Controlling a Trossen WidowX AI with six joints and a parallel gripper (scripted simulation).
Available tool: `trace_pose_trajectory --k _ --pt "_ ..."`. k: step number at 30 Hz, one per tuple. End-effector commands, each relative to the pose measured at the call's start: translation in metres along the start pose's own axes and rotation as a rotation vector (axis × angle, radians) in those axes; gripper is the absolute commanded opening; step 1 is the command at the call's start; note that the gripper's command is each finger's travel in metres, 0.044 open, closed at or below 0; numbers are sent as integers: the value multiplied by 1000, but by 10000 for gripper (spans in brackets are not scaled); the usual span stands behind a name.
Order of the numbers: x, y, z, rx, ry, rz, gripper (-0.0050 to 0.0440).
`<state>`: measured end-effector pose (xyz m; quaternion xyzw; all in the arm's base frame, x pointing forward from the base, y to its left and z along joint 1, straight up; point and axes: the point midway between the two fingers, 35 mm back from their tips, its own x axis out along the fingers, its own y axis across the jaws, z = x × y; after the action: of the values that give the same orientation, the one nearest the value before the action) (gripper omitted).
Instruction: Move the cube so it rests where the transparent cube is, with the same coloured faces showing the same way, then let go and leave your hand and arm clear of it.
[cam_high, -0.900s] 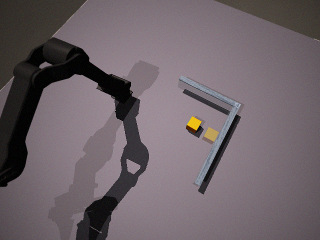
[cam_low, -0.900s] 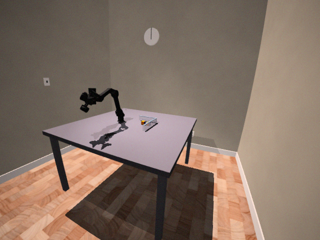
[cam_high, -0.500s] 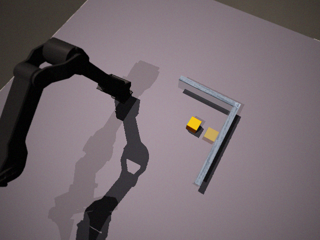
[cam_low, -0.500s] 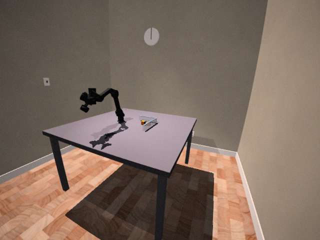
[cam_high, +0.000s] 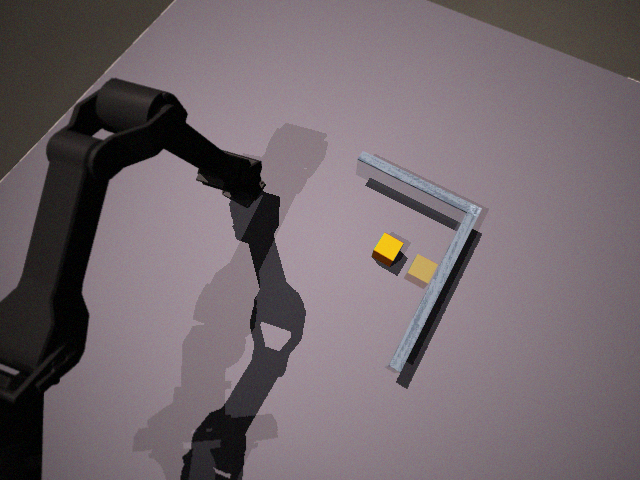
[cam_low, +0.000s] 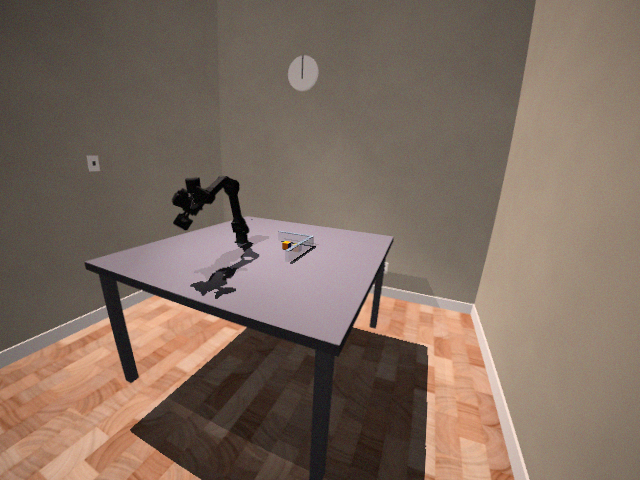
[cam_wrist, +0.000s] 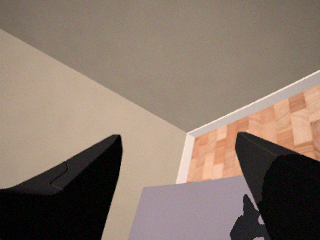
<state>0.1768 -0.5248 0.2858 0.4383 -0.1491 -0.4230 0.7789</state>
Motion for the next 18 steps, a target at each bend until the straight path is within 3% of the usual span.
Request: trace_pose_trajectory --k 1,5,7,10,14,18 --pt "9 32 -62 -54 133 -9 280" --pt "12 50 -135 -121 297 -48 280" --pt "12 50 -135 -121 297 -48 280" --pt "4 63 -192 -190 429 -74 280" --pt "-15 77 -258 -292 592 -100 280" --pt "-48 87 -323 -423 767 -119 280"
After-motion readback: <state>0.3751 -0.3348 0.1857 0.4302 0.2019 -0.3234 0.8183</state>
